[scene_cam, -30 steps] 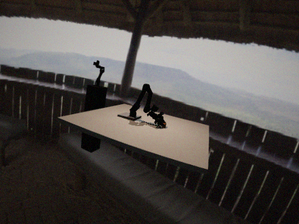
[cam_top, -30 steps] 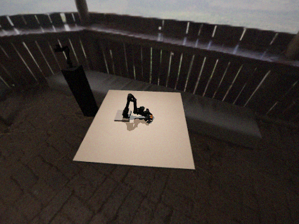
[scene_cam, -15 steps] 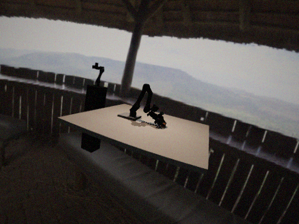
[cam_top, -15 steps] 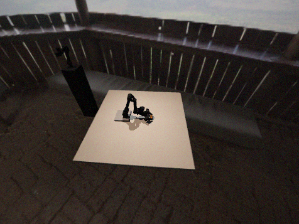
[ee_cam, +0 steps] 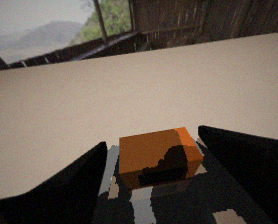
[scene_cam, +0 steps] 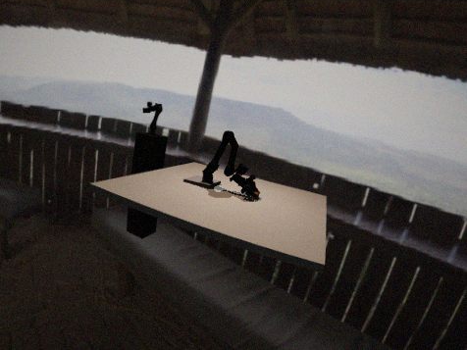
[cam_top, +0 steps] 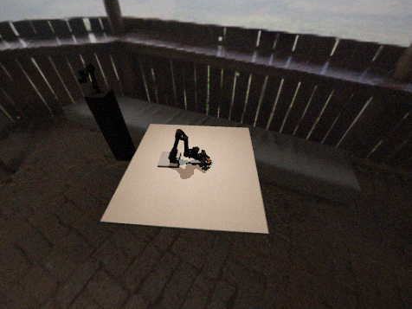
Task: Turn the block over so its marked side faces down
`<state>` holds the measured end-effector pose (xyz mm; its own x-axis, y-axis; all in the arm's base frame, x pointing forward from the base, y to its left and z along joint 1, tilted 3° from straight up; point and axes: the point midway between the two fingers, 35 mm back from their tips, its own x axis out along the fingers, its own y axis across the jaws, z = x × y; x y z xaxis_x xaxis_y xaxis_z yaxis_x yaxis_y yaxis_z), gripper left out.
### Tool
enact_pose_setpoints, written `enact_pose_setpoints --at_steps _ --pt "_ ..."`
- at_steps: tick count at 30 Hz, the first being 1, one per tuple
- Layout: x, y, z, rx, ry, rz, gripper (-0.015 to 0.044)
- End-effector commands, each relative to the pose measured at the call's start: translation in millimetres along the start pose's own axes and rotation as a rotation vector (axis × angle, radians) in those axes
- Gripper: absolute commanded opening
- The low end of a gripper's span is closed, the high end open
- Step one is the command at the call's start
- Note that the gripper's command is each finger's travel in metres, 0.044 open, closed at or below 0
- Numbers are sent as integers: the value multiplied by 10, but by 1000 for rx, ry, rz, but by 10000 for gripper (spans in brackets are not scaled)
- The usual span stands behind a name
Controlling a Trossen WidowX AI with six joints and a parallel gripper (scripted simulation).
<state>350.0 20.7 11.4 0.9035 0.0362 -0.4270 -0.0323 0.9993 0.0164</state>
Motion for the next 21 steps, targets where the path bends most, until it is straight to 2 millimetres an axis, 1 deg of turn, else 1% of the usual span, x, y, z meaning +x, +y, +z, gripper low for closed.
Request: enact_pose_setpoints --at_steps 1,5,9,12,15,17,19,21 --pt "0 -3 6 3 -3 -2 440" --pt "34 -2 11 2 22 -2 440" --pt "147 0 89 0 162 -2 440" --pt "131 1 195 0 272 -2 440" --pt "14 0 327 0 383 -2 440" --pt "-120 -1 424 1 457 -2 440" --pt "-233 1 605 2 478 0 440" --pt "-341 -1 600 3 531 -1 440"
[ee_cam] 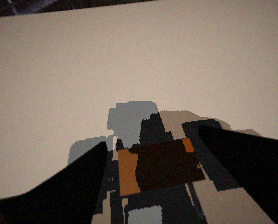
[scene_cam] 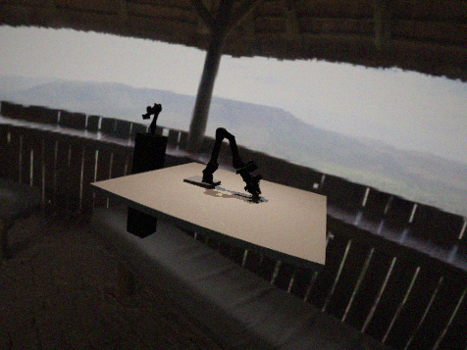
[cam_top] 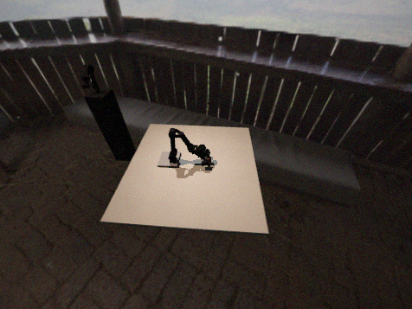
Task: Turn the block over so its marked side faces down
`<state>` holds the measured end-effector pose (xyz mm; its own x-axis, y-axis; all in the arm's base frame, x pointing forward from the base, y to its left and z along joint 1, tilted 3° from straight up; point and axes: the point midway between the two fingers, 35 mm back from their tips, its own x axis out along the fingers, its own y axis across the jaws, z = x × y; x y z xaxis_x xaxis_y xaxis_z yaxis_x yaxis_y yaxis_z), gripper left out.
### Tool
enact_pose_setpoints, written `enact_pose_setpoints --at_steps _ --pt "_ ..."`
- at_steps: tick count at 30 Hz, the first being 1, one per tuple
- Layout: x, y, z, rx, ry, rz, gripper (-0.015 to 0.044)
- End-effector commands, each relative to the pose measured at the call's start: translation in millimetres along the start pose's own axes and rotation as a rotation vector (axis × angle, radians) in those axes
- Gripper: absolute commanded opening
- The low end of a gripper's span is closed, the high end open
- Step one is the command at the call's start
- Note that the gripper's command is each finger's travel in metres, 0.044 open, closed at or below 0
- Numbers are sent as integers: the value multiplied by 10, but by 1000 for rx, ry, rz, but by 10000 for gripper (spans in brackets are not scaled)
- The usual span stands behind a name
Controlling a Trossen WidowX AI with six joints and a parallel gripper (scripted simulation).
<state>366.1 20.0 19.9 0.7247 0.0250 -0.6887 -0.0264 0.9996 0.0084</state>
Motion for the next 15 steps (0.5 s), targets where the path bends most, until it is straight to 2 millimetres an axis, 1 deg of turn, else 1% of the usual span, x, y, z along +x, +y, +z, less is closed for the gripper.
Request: enact_pose_setpoints --at_steps 1,4,15 --pt "-620 2 260 4 243 9 440" --pt "-688 0 247 4 270 9 440" --pt "-688 0 247 4 270 9 440"
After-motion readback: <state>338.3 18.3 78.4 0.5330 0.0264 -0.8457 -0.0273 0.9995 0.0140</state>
